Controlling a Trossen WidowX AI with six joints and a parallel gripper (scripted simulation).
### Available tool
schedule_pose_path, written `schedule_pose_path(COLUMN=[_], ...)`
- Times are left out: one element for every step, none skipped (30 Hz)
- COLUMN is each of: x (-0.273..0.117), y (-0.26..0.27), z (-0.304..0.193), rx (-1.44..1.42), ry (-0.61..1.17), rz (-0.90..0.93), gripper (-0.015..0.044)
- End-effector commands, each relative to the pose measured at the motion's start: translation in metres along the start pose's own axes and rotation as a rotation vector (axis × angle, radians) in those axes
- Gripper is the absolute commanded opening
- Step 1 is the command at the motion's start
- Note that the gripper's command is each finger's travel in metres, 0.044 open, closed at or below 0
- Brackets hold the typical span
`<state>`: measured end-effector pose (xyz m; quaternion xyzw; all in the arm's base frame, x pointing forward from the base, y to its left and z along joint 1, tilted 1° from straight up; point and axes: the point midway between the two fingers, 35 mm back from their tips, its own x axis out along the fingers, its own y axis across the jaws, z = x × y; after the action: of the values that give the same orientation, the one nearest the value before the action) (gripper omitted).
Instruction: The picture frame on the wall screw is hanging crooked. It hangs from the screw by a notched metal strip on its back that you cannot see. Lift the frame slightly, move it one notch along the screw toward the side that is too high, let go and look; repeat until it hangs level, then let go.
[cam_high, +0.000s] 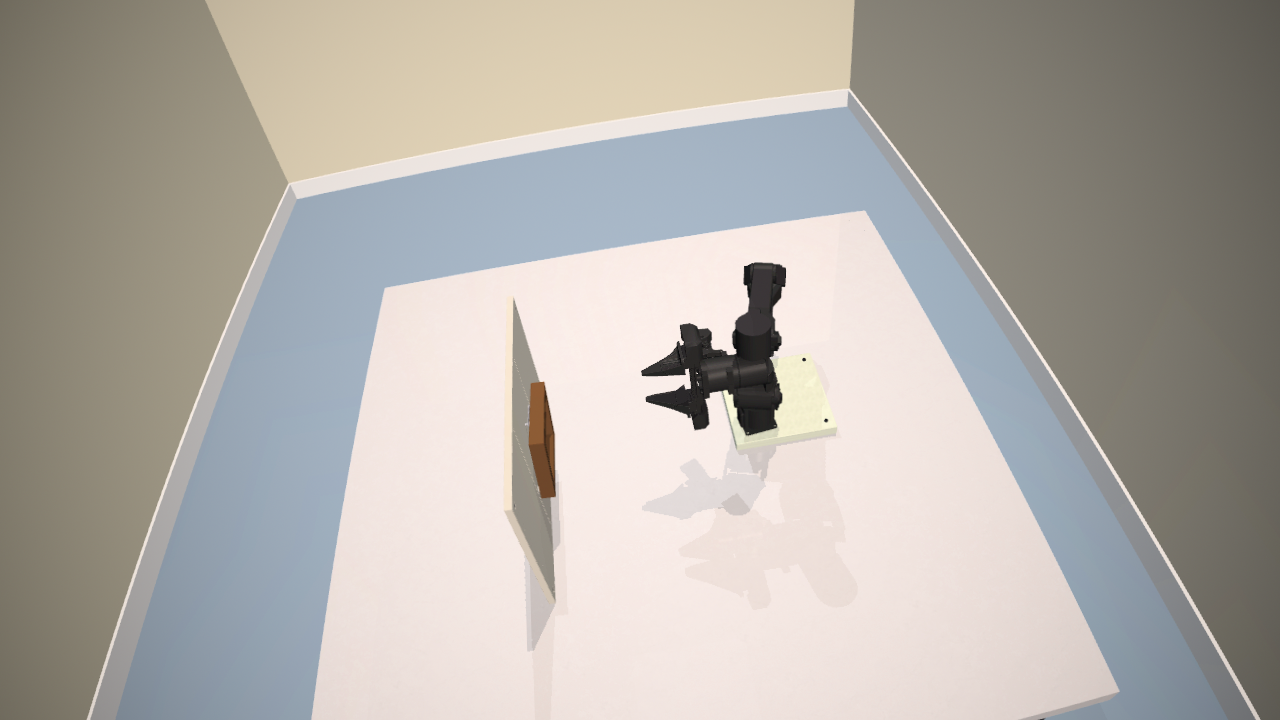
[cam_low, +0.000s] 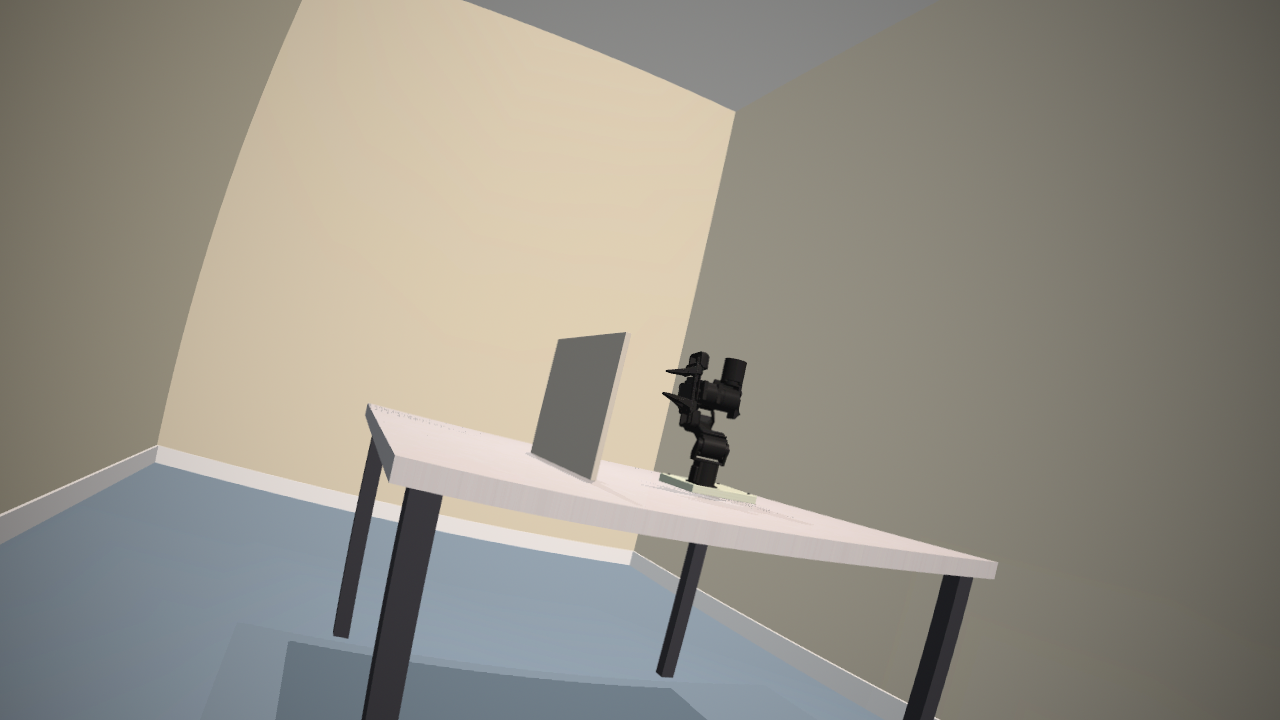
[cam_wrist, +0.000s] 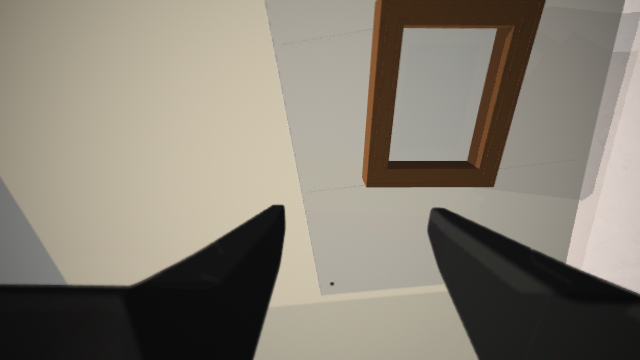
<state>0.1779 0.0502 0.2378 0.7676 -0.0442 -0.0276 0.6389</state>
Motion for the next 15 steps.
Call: schedule_pose_path(x=[0.003,0.006,0.011,0.015,0.020,0.025,0.030,0.035,0.039,0.044,0.049,0.053,0.058,0.061,0.063], y=[-0.002,-0.004,-0.006,-0.009,-0.011,-0.014,-0.016,-0.019,-0.022,-0.024,-0.027,-0.029,-0.032,-0.034,-0.035], z=[-0.001,-0.002,-0.003,-0.003,-0.003,-0.002,-0.001,0.000,0.002,0.004,0.007,0.010,0.013,0.016,0.018], rx=[0.000,0.001,0.001,0.001,0.002,0.002,0.002,0.003,0.003,0.003,0.003,0.004,0.004,0.004,0.004], ry=[0.001,0.001,0.001,0.001,0.001,0.001,0.001,0.001,0.000,0.000,0.000,0.000,-0.001,-0.001,-0.001], rz=[0.001,0.002,0.004,0.005,0.006,0.007,0.008,0.009,0.010,0.010,0.010,0.010,0.010,0.010,0.010], gripper=[0.0260,0.0260,0.0260,0.0260,0.0260,0.0260,0.0260,0.0260,0.0260,0.0260,0.0260,0.0260,0.0260,0.0260,0.0260])
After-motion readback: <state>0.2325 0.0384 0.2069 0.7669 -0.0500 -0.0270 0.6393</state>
